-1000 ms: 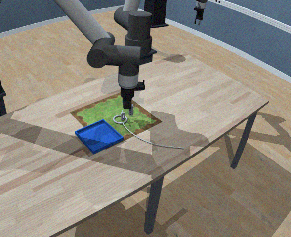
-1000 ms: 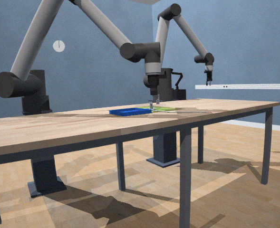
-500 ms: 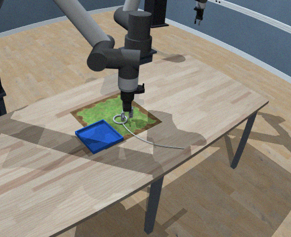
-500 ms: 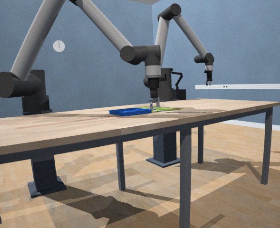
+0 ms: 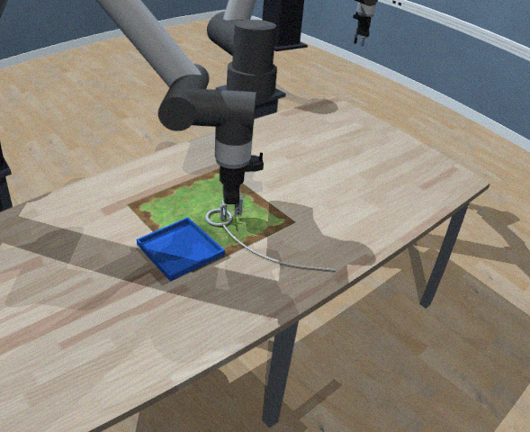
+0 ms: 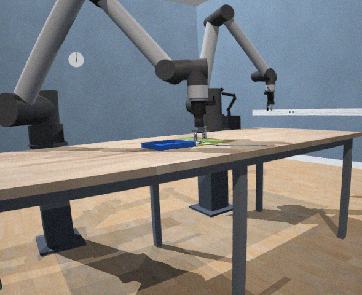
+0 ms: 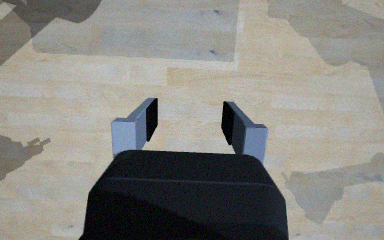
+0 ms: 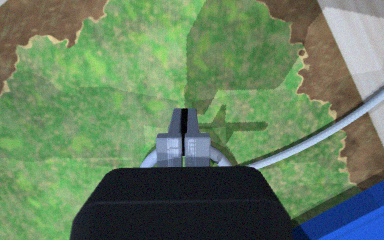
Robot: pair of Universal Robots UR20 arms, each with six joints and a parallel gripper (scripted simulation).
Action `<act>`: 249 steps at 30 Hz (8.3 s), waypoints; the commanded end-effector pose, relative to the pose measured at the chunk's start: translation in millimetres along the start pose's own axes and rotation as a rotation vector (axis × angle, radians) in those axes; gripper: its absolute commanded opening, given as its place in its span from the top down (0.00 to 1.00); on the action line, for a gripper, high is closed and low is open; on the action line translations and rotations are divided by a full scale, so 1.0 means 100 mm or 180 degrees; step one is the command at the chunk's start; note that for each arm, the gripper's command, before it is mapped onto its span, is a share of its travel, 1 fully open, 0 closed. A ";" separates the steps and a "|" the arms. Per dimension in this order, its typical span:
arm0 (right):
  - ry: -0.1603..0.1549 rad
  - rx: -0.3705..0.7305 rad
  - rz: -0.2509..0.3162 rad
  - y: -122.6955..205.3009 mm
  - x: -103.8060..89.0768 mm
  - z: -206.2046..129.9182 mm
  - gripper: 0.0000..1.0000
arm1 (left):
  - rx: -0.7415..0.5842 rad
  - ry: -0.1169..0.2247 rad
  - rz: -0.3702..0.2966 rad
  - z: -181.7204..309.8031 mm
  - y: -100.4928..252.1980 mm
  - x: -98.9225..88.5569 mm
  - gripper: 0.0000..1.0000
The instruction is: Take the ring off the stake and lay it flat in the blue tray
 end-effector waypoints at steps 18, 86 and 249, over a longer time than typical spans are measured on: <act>-0.0002 0.0000 0.0003 0.00 0.00 0.00 1.00 | 0.0000 0.0001 -0.0004 0.00 0.00 -0.01 0.00; -0.0002 0.0000 0.0003 -0.09 0.12 -0.02 1.00 | 0.0000 0.0001 -0.0004 0.00 0.00 -0.01 0.00; 0.0001 0.5000 0.0004 -1.06 -0.63 -0.20 0.67 | 0.0000 0.0001 -0.0004 0.00 0.00 -0.01 0.00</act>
Point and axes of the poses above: on each arm, the point where the finger pads meet when closed, its own x axis out along the fingers, its own z axis across the jaws, y = z × x, the point moved 2 cm from there along -x, back along the fingers, and after that the axes turned 13 degrees about -x, right-handed, at the moved point
